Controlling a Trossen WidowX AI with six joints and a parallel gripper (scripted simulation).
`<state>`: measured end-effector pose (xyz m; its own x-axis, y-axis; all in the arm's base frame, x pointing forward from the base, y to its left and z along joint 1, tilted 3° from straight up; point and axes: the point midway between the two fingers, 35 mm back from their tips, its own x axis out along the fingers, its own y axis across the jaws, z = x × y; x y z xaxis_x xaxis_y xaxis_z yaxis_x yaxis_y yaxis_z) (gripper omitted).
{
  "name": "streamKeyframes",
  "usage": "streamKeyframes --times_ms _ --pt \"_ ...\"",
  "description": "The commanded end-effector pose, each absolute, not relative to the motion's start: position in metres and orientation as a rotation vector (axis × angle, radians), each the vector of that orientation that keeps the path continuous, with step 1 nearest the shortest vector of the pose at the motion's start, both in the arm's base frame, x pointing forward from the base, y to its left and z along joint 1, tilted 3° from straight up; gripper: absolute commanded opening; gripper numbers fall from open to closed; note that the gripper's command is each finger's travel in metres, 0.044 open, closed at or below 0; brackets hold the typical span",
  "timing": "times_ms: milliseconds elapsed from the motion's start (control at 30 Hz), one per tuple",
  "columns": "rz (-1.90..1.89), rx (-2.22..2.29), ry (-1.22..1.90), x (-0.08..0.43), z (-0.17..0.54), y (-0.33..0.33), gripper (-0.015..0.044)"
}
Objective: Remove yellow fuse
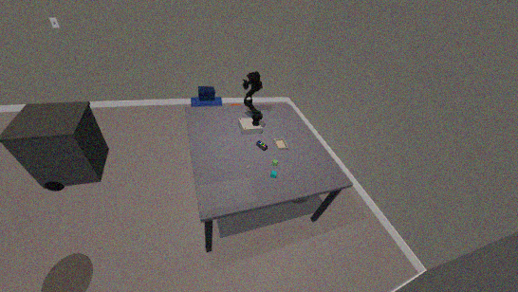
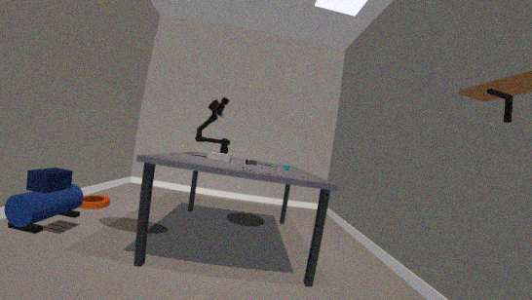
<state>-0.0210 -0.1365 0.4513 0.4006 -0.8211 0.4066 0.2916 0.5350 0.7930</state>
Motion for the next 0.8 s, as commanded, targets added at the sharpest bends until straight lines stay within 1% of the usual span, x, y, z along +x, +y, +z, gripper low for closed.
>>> streamKeyframes --times_ms 0,67,167,300,433,600,767 --pt "-0.782 0.679 -0.882 -0.018 0.452 -0.136 0.0195" --pt "-0.797 0.550 -0.787 0.004 0.457 -0.129 0.0143" --pt "-0.805 0.262 -0.571 0.056 0.462 -0.115 0.0064" --pt "-0.764 -0.109 -0.286 0.125 0.452 -0.097 0.0062" --pt "-0.660 -0.447 -0.020 0.188 0.426 -0.080 0.0062" --pt "-0.450 -0.836 0.291 0.255 0.374 -0.061 0.0062" --pt "-0.138 -1.183 0.571 0.304 0.304 -0.043 0.0062"
